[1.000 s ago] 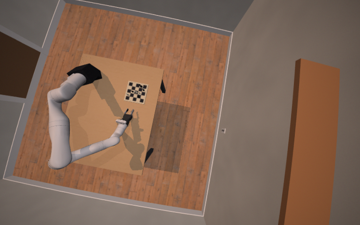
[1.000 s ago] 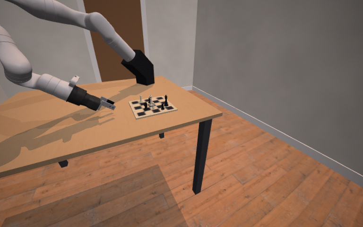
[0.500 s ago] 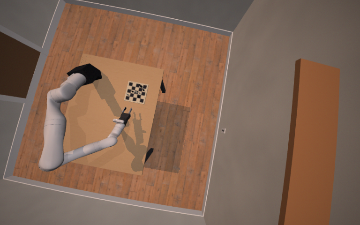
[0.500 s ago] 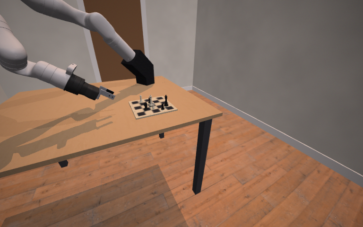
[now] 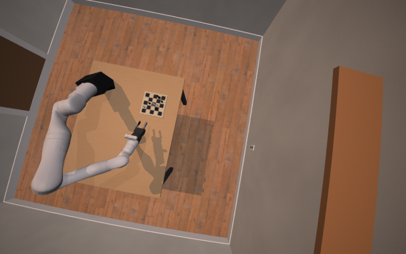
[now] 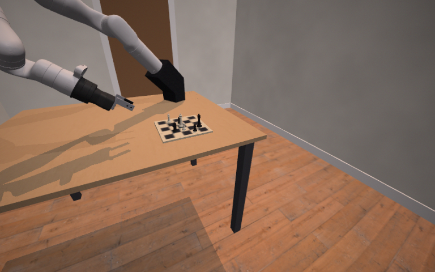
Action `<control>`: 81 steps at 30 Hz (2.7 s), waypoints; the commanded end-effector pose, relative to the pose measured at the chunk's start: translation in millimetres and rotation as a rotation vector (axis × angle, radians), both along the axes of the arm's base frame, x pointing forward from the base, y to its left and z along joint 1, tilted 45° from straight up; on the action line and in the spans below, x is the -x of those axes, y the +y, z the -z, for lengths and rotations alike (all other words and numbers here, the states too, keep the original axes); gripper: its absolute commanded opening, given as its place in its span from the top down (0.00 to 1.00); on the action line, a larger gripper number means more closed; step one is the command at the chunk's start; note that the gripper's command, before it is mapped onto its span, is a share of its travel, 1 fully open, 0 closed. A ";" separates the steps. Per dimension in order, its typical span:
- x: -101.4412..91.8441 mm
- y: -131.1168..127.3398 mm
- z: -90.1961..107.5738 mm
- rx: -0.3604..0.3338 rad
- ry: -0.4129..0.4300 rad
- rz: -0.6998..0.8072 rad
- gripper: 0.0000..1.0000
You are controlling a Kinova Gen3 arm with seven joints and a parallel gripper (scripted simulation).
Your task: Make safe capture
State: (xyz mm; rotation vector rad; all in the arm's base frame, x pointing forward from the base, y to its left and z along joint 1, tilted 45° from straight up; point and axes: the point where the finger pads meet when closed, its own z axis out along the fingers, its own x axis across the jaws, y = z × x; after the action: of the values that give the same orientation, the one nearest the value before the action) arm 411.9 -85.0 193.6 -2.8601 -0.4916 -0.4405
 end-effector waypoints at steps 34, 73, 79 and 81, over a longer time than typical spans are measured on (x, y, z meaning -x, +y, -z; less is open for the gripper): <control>73.1 61.4 85.4 0.486 0.333 -0.981 0.00; -22.2 149.9 70.2 1.295 0.251 -1.809 0.00; -22.2 149.9 70.2 1.295 0.251 -1.809 0.00; -22.2 149.9 70.2 1.295 0.251 -1.809 0.00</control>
State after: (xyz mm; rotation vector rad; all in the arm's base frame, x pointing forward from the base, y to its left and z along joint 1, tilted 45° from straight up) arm 434.1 64.0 122.9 -1.5025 -3.4246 0.7906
